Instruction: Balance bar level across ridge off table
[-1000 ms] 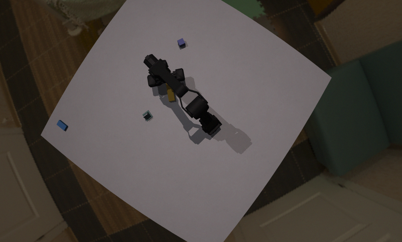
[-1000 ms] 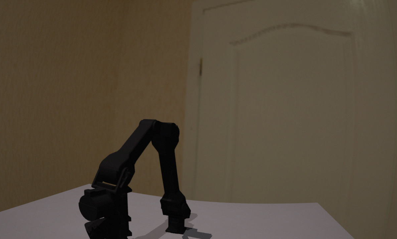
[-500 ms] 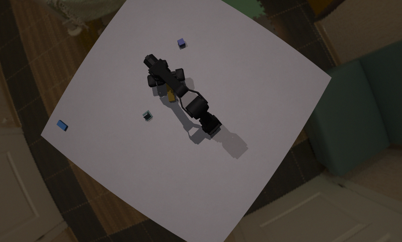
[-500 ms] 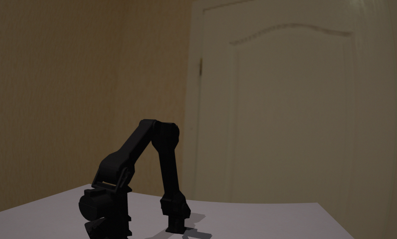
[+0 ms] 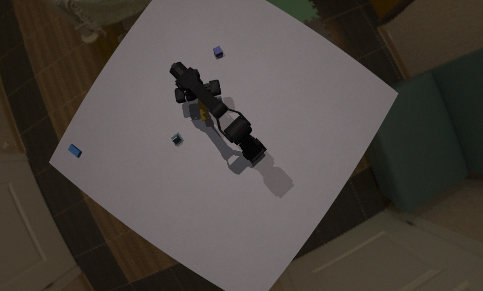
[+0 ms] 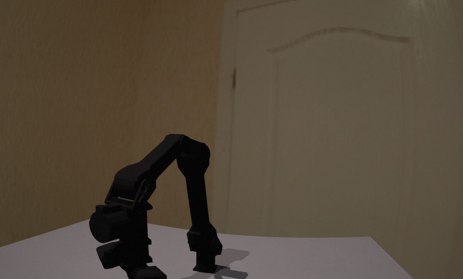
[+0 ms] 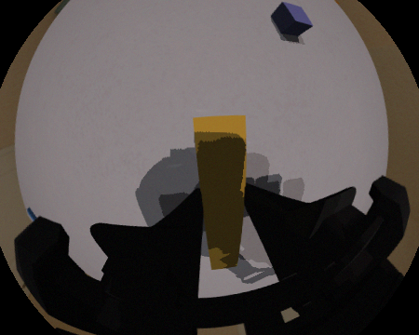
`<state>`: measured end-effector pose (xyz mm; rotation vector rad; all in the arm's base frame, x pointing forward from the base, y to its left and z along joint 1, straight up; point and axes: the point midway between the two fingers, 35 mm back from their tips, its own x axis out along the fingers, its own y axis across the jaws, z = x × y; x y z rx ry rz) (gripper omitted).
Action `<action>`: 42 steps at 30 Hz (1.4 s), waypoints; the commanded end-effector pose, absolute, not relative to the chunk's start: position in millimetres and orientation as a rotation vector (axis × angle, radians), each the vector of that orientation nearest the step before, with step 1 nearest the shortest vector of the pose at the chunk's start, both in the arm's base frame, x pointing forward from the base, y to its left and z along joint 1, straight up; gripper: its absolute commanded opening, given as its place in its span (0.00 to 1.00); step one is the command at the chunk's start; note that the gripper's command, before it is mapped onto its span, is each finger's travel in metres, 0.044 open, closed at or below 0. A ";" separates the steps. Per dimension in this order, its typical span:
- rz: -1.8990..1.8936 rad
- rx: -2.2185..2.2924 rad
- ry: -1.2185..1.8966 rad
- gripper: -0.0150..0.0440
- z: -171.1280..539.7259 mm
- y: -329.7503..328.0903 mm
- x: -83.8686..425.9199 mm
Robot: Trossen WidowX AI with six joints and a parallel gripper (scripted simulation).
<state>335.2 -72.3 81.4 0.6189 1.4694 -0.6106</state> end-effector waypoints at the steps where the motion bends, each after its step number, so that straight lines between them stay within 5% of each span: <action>1: -0.610 0.621 1.454 0.25 96.3 -73.1 337.7; 25: -0.612 0.621 1.453 0.25 152.3 -71.5 331.8; 42: -0.506 0.519 1.481 0.25 153.2 -12.6 347.5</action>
